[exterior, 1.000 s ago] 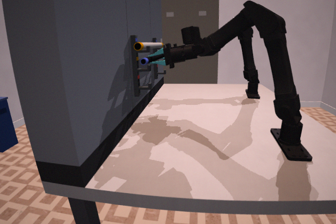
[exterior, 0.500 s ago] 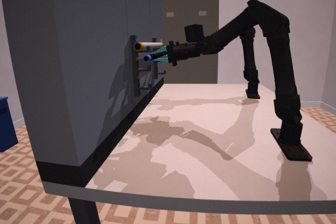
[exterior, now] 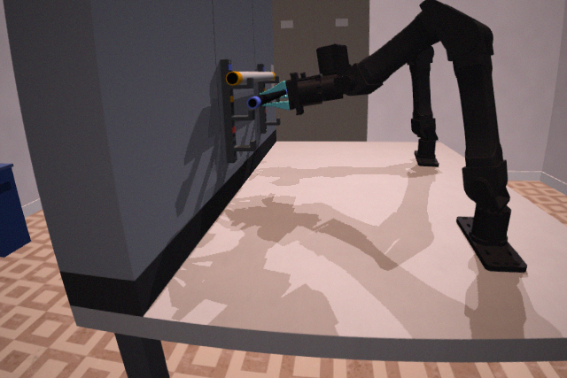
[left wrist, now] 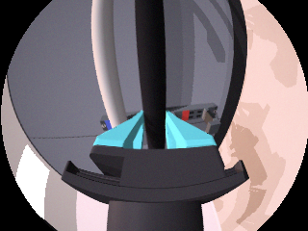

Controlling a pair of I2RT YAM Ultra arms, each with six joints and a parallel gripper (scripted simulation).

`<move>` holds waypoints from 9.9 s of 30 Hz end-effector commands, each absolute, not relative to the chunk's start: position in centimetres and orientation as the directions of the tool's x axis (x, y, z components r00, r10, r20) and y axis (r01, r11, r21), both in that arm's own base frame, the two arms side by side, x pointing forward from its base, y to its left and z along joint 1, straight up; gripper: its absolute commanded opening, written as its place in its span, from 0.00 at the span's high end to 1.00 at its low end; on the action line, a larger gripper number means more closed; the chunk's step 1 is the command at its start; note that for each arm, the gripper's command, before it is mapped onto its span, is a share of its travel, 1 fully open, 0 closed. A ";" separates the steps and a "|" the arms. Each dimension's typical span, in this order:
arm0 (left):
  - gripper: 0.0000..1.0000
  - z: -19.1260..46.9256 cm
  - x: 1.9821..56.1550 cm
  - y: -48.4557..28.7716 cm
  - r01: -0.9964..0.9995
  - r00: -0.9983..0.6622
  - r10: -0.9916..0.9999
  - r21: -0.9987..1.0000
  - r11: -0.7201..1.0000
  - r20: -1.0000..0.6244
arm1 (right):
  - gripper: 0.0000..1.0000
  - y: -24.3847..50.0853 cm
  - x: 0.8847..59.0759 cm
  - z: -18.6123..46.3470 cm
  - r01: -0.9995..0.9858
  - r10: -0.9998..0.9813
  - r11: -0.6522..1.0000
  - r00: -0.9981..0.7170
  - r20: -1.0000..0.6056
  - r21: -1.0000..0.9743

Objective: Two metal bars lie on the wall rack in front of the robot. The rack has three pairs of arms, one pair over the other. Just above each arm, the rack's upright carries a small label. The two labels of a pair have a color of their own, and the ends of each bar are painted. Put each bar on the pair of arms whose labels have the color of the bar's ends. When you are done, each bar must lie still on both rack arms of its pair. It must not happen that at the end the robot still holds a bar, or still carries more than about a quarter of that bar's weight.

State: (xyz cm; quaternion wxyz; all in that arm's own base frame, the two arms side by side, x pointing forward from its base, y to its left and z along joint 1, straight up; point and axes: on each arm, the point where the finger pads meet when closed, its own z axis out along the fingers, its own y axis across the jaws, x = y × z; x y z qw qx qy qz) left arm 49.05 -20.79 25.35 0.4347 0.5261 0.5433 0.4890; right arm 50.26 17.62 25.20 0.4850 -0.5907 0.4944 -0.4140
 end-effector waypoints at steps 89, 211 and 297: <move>1.00 21.9 48.6 -20.5 0.002 -0.081 0.997 1.000 -0.009 0.009 | 1.00 17.5 49.9 22.7 -0.015 -0.987 -0.003 0.164 0.000 -1.000; 0.90 15.9 53.9 -20.0 -0.005 -0.082 0.997 1.000 -0.005 0.004 | 0.92 18.3 54.9 15.9 -0.005 -0.986 -0.008 0.167 0.007 -1.000; 0.30 15.8 49.3 -20.4 -0.004 -0.081 0.997 1.000 -0.005 0.004 | 0.32 17.6 50.4 16.0 -0.004 -0.986 -0.007 0.167 0.006 -1.000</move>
